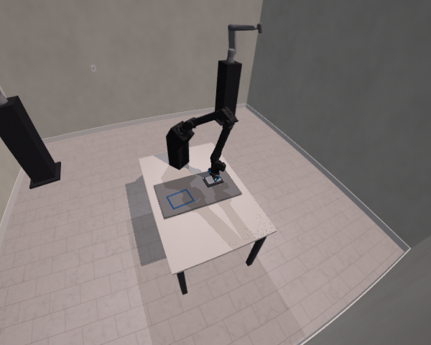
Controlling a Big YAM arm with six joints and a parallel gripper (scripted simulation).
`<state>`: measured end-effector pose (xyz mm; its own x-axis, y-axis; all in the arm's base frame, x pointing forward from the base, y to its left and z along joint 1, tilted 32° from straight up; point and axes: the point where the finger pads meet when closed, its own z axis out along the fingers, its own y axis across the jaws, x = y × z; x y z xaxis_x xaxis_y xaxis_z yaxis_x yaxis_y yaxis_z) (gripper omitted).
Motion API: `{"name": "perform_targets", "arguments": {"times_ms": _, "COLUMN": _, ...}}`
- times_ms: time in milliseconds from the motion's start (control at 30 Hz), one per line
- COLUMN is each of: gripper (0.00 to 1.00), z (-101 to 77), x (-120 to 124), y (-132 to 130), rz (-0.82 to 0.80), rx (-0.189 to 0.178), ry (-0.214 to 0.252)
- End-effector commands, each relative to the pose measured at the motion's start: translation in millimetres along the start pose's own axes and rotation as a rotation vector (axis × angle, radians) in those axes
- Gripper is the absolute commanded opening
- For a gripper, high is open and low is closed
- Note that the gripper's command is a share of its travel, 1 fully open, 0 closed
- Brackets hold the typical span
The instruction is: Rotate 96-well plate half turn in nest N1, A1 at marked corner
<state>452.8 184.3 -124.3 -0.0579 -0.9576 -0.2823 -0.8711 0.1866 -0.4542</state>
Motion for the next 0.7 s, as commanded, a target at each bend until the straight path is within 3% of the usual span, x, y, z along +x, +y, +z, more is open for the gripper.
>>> {"name": "perform_targets", "arguments": {"times_ms": 0, "gripper": 0.0, "z": 6.5, "x": -6.0, "y": 4.7, "rz": -0.004, "rx": 0.001, "ry": -0.009}}
{"name": "perform_targets", "arguments": {"times_ms": 667, "gripper": 0.0, "z": 9.4, "x": -5.4, "y": 5.7, "rz": -0.007, "rx": 0.0, "ry": -0.008}}
